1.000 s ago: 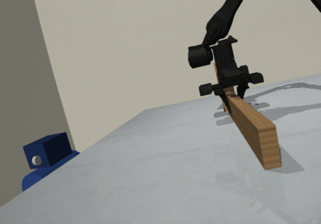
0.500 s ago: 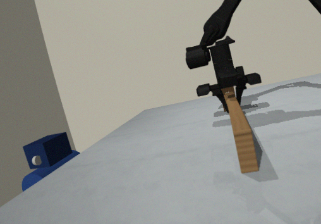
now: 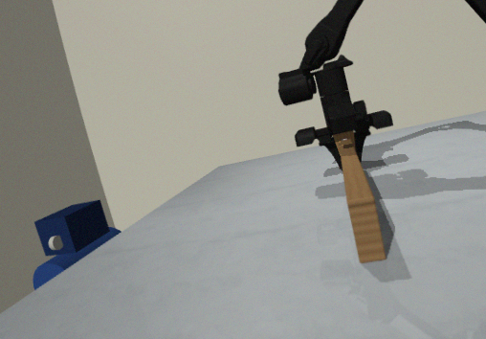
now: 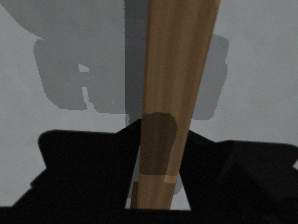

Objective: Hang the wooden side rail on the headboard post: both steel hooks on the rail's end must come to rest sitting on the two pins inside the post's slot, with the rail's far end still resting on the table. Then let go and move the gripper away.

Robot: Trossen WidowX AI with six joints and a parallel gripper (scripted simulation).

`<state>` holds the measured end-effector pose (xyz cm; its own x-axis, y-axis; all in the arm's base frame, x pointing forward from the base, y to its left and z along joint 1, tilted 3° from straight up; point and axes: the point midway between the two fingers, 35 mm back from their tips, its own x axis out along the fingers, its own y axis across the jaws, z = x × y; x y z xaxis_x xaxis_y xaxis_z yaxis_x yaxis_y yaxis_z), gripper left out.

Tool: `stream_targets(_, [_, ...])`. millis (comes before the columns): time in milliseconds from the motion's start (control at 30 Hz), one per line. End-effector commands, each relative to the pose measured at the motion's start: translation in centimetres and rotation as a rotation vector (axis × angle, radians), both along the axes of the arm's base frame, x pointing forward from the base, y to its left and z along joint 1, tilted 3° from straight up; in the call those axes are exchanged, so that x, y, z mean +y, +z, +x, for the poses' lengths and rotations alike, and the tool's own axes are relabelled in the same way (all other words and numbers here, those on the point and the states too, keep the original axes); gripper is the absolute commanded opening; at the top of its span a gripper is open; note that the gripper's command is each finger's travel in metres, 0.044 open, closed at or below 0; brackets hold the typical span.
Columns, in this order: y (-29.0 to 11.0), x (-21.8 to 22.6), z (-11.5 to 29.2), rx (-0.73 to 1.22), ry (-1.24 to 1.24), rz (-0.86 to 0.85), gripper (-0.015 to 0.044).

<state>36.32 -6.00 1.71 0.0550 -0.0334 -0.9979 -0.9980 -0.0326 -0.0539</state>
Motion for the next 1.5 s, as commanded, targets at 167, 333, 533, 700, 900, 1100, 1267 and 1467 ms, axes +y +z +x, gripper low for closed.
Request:
stream_targets(167, [0.01,0.00,0.05,0.000,0.000,0.000,0.0000])
stream_targets(333, [0.01,0.00,0.05,-0.002,-0.002,0.000,0.0000])
stream_targets(533, [0.11,0.00,0.04,-0.014,-0.013,0.003,0.0000])
stream_targets(700, [0.19,0.01,0.04,-0.014,-0.013,0.003,0.0000])
stream_targets(900, [0.29,0.01,0.03,-0.014,-0.013,0.003,0.0000])
stream_targets(1100, [0.39,0.01,0.02,-0.014,-0.013,0.003,0.0000])
stream_targets(1267, [0.47,0.01,0.02,-0.014,-0.013,0.003,0.0000])
stream_targets(1467, [0.57,0.02,0.01,-0.014,-0.013,0.003,0.0000])
